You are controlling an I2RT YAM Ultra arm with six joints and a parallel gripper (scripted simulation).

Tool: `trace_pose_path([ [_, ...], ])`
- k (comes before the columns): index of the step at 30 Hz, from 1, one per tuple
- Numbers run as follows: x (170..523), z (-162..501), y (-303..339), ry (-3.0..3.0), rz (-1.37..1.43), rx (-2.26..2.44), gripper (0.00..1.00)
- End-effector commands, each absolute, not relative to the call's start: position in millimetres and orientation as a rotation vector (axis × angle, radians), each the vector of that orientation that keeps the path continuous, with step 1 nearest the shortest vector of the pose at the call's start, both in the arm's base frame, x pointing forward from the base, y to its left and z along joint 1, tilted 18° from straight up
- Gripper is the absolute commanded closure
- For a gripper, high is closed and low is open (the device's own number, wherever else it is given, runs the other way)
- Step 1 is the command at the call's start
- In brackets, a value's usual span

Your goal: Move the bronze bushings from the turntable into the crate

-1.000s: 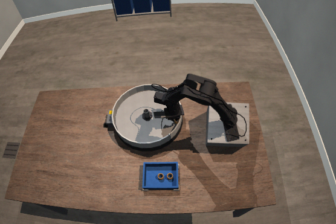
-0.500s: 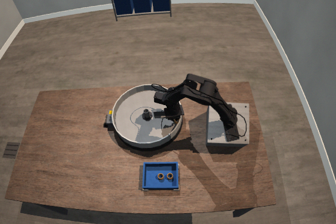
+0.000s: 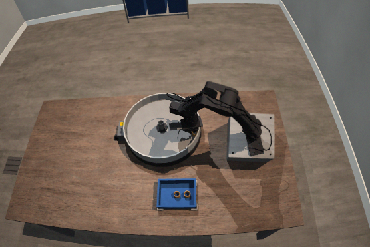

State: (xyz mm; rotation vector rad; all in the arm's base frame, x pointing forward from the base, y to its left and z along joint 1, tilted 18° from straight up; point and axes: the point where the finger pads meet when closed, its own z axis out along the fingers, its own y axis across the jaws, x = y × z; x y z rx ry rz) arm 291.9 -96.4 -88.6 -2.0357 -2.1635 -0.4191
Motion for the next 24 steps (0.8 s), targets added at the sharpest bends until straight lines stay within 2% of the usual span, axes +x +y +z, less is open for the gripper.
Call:
trace_pose_path([
  [1, 292.2, -94.9, -95.9, -2.15, -0.414, -2.039, 0.87],
  [24, 288.9, -96.7, -92.6, -2.144, -0.408, -2.03, 0.87],
])
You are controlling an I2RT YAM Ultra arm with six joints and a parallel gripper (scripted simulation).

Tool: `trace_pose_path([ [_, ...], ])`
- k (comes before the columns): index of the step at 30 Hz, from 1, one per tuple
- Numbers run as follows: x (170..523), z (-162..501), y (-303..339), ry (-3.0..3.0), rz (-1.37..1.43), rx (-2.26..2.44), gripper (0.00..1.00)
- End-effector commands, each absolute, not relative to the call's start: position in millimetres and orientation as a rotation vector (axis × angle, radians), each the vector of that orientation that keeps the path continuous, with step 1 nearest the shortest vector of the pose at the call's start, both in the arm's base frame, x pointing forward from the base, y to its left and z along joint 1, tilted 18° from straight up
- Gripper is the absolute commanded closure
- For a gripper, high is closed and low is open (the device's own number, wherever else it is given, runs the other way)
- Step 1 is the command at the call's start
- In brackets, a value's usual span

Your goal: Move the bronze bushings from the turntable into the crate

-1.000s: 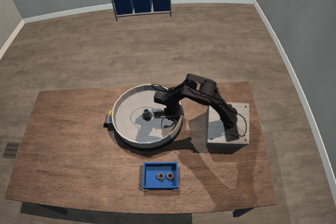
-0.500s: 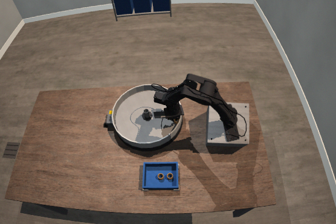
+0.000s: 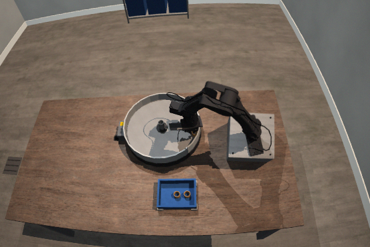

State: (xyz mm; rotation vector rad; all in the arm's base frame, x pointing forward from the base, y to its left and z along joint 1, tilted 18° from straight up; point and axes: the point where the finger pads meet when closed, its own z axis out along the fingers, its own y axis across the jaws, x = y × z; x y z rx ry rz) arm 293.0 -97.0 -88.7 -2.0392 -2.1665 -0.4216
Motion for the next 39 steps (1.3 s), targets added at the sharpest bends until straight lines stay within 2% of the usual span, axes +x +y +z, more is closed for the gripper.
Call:
trace_pose_path([
  [1, 288.9, -96.7, -92.6, -2.144, -0.408, -2.03, 0.87],
  [16, 288.9, -96.7, -92.6, -2.144, -0.408, -2.03, 0.87],
  [17, 288.9, -96.7, -92.6, -2.144, -0.408, -2.03, 1.0],
  [39, 287.6, -97.0, -93.9, -2.144, -0.398, -2.032, 1.0],
])
